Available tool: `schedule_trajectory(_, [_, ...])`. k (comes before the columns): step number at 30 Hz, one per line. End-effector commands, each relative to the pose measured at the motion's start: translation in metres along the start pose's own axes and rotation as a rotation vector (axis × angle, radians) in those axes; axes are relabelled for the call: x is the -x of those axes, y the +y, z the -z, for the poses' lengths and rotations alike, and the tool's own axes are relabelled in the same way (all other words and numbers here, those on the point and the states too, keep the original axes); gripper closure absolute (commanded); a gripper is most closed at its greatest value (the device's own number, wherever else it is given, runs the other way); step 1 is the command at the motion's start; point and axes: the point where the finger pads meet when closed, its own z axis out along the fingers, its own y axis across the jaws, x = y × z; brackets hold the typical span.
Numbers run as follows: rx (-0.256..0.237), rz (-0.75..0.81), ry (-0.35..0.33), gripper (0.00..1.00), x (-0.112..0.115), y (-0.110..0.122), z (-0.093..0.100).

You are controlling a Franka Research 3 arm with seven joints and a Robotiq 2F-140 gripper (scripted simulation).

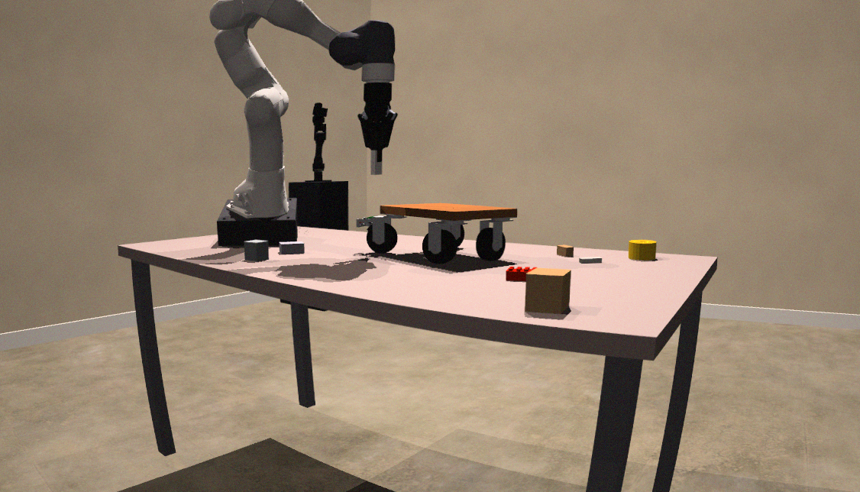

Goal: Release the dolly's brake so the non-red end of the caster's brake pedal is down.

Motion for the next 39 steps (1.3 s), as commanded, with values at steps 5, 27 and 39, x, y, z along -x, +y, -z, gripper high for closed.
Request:
schedule_trajectory(5, [-0.002,0.047,-0.003,1.00,0.0014,-0.0013,-0.0007])
schedule_trajectory(27, [0.008,0.110,-0.013,1.00,0.0049,-0.0025,-0.0004])
schedule_trajectory(39, [0.016,0.164,-0.022,1.00,0.0078,-0.0034,-0.0002])
